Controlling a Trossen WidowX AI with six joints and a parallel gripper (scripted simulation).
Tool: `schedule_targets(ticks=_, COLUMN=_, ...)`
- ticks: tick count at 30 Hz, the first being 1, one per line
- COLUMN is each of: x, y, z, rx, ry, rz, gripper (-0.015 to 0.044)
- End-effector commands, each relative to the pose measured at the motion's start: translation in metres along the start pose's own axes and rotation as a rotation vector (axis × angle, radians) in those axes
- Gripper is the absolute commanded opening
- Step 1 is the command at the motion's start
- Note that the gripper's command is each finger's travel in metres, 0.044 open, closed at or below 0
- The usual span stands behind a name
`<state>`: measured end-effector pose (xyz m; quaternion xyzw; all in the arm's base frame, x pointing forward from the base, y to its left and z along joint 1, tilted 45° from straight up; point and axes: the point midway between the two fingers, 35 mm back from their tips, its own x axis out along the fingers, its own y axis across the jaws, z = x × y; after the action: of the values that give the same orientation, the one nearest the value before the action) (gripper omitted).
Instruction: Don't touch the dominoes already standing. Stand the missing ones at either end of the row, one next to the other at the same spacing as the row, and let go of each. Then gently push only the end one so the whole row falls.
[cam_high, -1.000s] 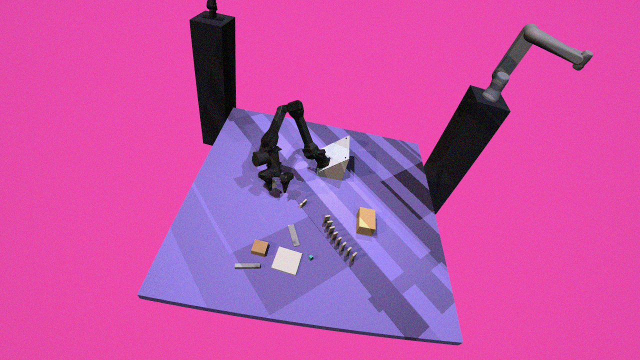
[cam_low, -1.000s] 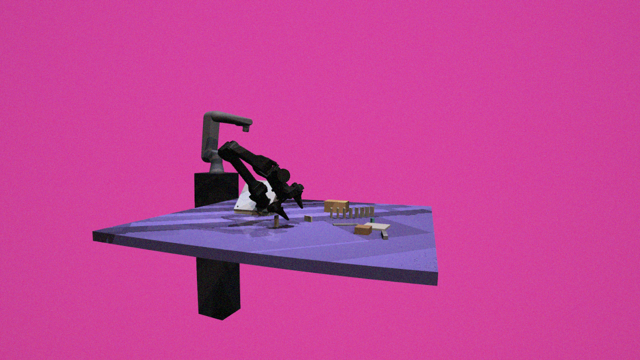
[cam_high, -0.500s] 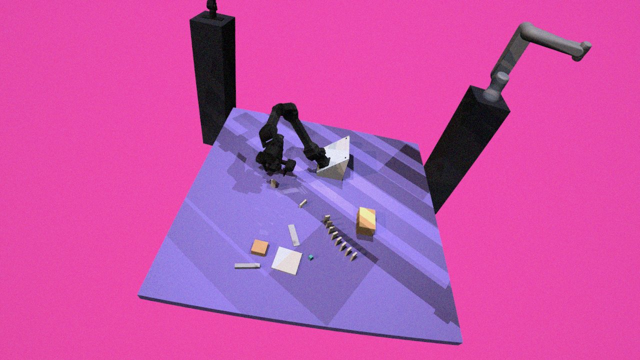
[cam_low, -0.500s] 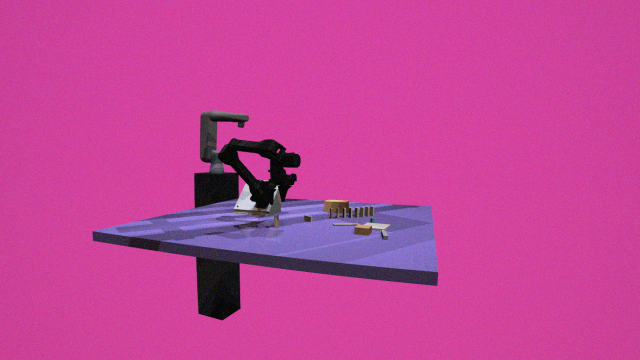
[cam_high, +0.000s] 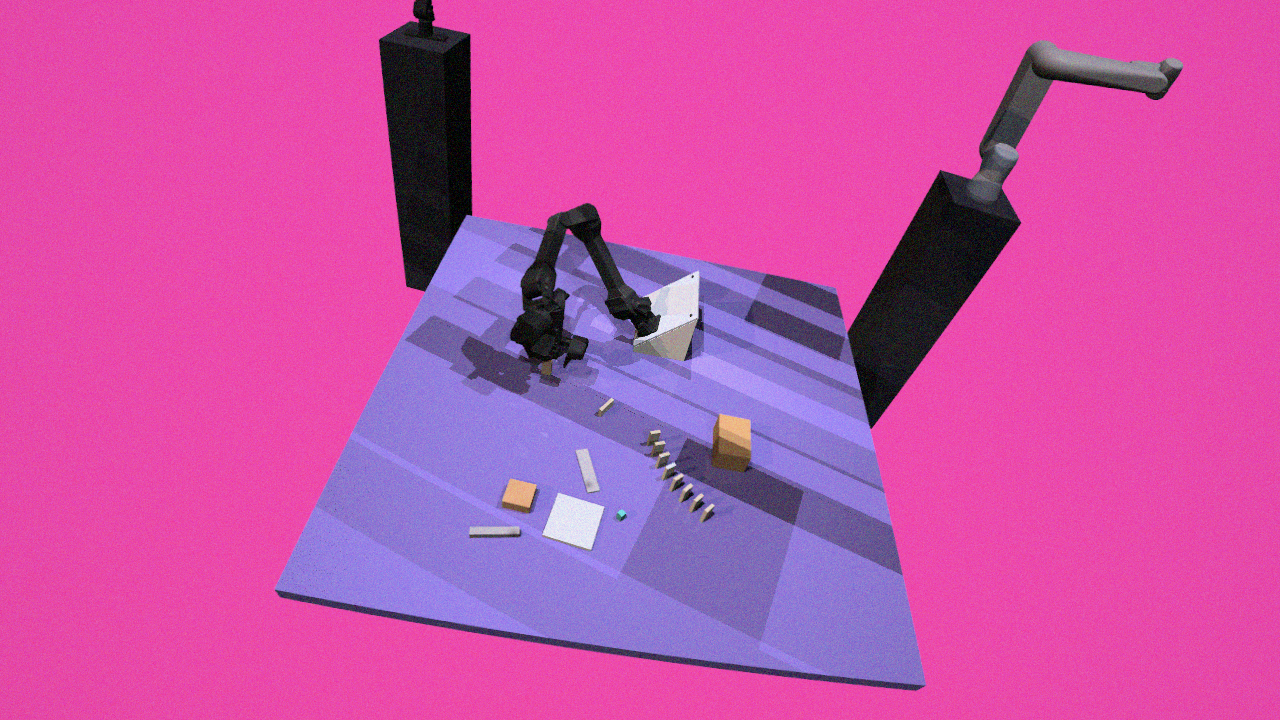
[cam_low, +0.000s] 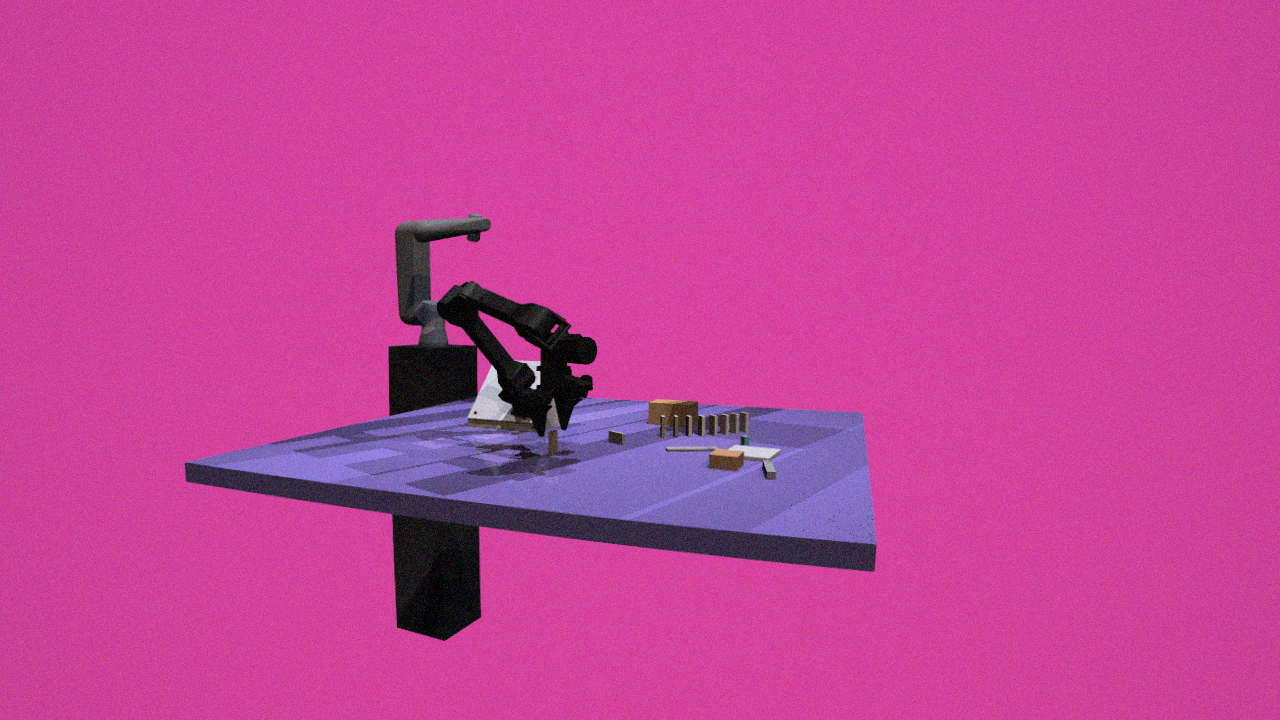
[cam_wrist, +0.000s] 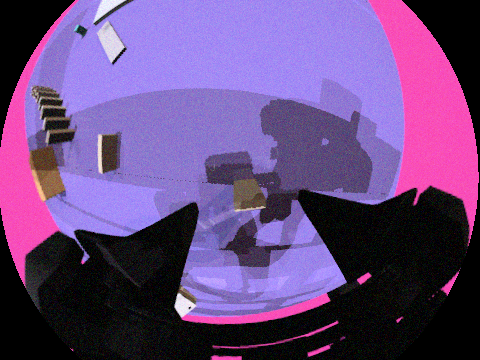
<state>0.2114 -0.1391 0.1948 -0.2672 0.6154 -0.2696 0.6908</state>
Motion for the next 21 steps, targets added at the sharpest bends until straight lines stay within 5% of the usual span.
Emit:
schedule_targets(ticks=1, x=0.005, y=0.000, z=0.000, rx=-0.004, ry=-0.006, rz=0.001, gripper=0.0440)
schedule_targets(ticks=13, x=0.020, y=0.000, z=0.000, rx=-0.004, ry=-0.006, rz=0.000, gripper=0.0440)
schedule_targets(ticks=21, x=0.020, y=0.000, z=0.000, rx=-0.004, ry=-0.006, rz=0.000, gripper=0.0230)
